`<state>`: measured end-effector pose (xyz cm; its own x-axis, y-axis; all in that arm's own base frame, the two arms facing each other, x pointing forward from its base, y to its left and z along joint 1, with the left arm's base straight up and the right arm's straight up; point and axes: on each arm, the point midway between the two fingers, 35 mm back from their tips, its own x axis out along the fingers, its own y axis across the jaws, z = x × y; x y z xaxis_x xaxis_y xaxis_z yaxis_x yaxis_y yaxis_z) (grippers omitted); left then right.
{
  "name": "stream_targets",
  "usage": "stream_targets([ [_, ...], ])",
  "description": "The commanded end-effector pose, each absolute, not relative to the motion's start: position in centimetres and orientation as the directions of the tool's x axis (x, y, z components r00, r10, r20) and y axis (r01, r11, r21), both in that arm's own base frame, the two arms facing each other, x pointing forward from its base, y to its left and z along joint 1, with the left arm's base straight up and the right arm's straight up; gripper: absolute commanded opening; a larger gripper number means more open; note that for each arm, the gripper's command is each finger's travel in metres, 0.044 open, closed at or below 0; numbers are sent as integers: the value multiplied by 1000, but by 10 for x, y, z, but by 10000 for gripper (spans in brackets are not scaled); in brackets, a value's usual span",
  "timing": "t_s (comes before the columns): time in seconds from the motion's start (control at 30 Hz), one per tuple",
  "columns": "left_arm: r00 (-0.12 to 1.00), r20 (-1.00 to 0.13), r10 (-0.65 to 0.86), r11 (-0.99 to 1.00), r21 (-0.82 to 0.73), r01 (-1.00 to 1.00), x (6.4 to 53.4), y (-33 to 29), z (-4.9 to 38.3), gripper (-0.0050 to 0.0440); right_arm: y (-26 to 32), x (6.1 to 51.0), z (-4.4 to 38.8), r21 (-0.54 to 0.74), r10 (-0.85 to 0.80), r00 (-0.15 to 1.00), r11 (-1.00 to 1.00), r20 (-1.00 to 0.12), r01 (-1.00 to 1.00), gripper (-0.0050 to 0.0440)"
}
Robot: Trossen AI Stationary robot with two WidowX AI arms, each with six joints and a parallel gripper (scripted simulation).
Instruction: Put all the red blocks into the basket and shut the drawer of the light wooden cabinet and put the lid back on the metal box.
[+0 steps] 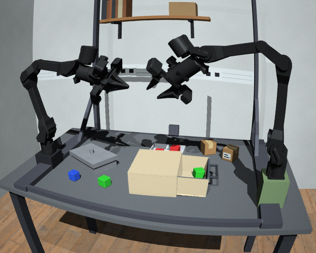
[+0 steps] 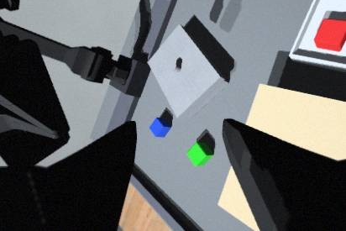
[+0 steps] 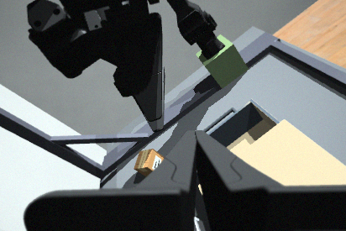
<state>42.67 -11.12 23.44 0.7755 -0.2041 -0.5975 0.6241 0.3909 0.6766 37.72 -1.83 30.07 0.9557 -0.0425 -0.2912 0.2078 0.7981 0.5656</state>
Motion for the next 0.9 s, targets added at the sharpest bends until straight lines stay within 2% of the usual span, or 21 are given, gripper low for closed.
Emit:
stream_targets([
  [0.0,883,-435,-176,585,675,449,412,-85,279,226,-17,373,310,566,-45,964,802,-261,191,-50],
  [0.13,928,-340,-150,732,593,335,395,-66,293,226,-17,372,310,566,-44,964,802,-261,190,-50],
  [0.23,937,-318,-142,763,568,308,391,-62,296,226,-17,373,317,568,-44,968,803,-248,182,-50],
  [0.33,946,-296,-135,784,551,285,388,-58,301,226,-23,385,316,627,-56,955,743,-290,234,-50],
  [0.53,988,-137,-70,937,332,113,357,-27,315,226,-32,405,298,752,-68,899,523,-433,402,-50],
  [0.7,1000,-1,-23,991,130,23,328,-9,325,226,-41,420,282,785,-76,839,317,-539,533,-50],
  [0.77,1000,-1,-23,991,130,23,328,-9,325,226,-41,420,282,785,-76,839,317,-539,533,-50],
  [0.87,998,66,-1,999,32,-1,316,-1,331,226,-43,423,277,782,-77,820,262,-567,565,-50],
])
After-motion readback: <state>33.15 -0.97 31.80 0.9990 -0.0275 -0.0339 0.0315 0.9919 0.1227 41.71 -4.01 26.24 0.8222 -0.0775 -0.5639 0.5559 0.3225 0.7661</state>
